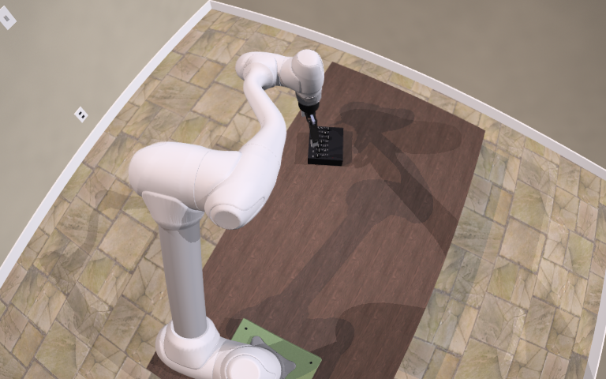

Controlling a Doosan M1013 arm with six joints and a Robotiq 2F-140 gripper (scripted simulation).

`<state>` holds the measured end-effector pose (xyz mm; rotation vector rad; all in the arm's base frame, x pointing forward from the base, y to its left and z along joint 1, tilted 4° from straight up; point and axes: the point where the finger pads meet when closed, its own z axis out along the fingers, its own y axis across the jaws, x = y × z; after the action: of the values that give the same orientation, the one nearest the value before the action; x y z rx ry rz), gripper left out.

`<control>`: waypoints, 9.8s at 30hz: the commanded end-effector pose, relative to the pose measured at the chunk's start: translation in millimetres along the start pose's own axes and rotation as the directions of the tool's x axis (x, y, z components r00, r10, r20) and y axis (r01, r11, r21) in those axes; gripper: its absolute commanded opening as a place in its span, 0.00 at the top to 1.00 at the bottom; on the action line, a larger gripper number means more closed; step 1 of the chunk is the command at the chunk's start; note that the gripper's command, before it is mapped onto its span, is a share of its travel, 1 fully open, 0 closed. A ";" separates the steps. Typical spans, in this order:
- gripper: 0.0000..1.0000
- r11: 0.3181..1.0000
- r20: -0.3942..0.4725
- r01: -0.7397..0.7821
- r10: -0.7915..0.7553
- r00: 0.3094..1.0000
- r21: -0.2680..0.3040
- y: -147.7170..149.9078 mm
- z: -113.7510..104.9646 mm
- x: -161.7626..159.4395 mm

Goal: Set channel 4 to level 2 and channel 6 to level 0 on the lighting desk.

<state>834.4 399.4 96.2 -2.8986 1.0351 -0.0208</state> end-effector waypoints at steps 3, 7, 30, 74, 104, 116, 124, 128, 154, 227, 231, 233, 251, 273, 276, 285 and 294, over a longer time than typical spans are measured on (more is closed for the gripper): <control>0.00 0.933 0.009 0.359 -0.359 0.933 0.006 16.5 -28.4 51.4; 0.00 0.878 0.005 0.479 -0.479 0.878 0.006 21.5 -35.8 64.3; 0.00 0.583 0.015 0.812 -0.812 0.583 0.025 23.2 -34.6 68.5; 0.90 -0.950 -0.028 0.313 -0.313 -0.949 0.007 26.0 26.1 70.9; 0.90 -0.950 -0.028 0.313 -0.313 -0.949 0.007 26.0 26.4 70.9; 0.90 -0.950 -0.029 0.312 -0.312 -0.950 0.007 26.1 29.6 70.9; 0.90 -0.950 -0.029 0.312 -0.312 -0.950 0.007 26.1 34.6 70.8; 0.90 -0.950 -0.029 0.312 -0.312 -0.950 0.007 26.1 36.1 70.8; 0.90 -0.950 -0.029 0.312 -0.312 -0.950 0.007 26.3 49.6 70.6; 0.90 -0.950 -0.029 0.312 -0.312 -0.950 0.007 26.3 61.9 70.2; 0.90 -0.950 -0.029 0.312 -0.312 -0.950 0.007 26.3 62.1 70.2; 0.90 -0.950 -0.029 0.312 -0.312 -0.950 0.007 26.3 62.2 70.2; 0.90 -0.950 -0.029 0.312 -0.312 -0.950 0.007 25.9 62.1 69.2; 0.90 -0.950 -0.029 0.312 -0.312 -0.950 0.007 22.7 61.8 59.3; 0.90 -0.950 -0.029 0.312 -0.312 -0.950 0.007 22.3 61.8 58.0; 0.90 -0.950 -0.029 0.312 -0.312 -0.950 0.007 21.7 61.8 56.2; 0.90 -0.950 -0.029 0.312 -0.312 -0.950 0.007 21.6 61.7 56.0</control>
<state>866.2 350.6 32.4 -1.4966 -2.7312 -0.1122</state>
